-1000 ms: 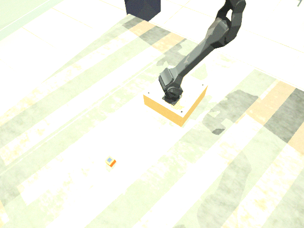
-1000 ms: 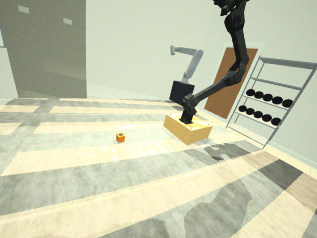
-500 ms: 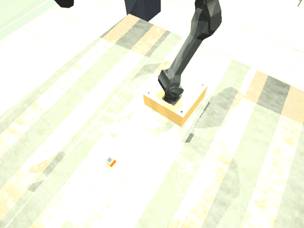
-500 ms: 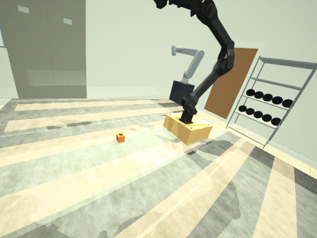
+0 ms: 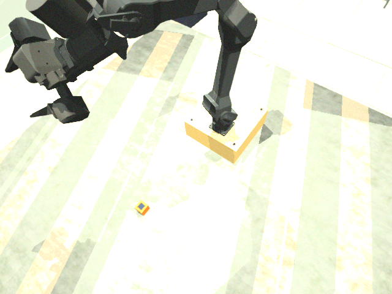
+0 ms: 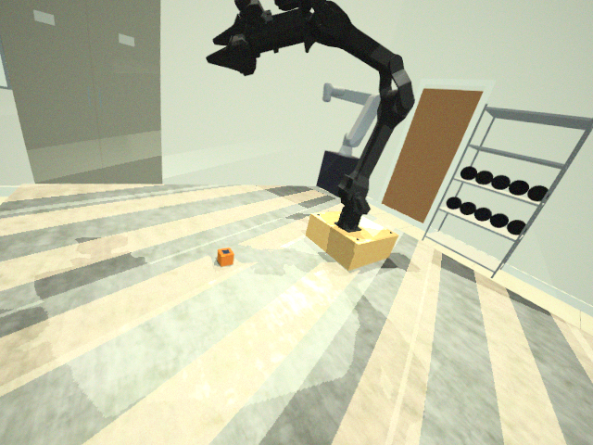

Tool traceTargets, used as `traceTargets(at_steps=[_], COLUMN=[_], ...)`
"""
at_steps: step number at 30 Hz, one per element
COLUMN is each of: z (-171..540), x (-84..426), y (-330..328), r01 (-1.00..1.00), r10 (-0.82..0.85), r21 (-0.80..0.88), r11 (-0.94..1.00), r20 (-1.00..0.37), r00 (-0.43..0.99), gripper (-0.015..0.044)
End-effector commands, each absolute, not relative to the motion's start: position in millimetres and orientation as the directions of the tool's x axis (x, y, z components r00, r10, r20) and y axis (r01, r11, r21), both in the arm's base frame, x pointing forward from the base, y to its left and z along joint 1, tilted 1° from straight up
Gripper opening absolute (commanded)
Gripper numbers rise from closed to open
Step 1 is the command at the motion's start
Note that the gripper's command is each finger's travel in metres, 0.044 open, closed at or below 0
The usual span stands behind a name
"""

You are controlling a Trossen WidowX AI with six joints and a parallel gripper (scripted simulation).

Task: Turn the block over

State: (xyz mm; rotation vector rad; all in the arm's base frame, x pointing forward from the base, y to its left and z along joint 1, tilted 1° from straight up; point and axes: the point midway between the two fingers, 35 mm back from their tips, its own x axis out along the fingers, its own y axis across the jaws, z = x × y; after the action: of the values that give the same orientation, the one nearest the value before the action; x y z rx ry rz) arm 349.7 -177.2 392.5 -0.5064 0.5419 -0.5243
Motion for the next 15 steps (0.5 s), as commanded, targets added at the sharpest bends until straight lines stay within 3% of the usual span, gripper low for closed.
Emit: traceTargets(at_steps=[1, 8, 15], z=[324.3, 220.7, 118.7], x=[379.8, 399.9, 389.3], y=[-163.3, -132.3, -90.6], r01=[0.204, 0.058, -0.015], r10=[-0.481, -0.316, -0.142], r21=[-0.496, -0.341, -0.152], r11=[0.844, 0.938, 0.988], r20=[-0.533, -0.778, -0.951], r00=[0.696, 0.543, 0.275], gripper=[0.0440, 0.0440, 0.0440])
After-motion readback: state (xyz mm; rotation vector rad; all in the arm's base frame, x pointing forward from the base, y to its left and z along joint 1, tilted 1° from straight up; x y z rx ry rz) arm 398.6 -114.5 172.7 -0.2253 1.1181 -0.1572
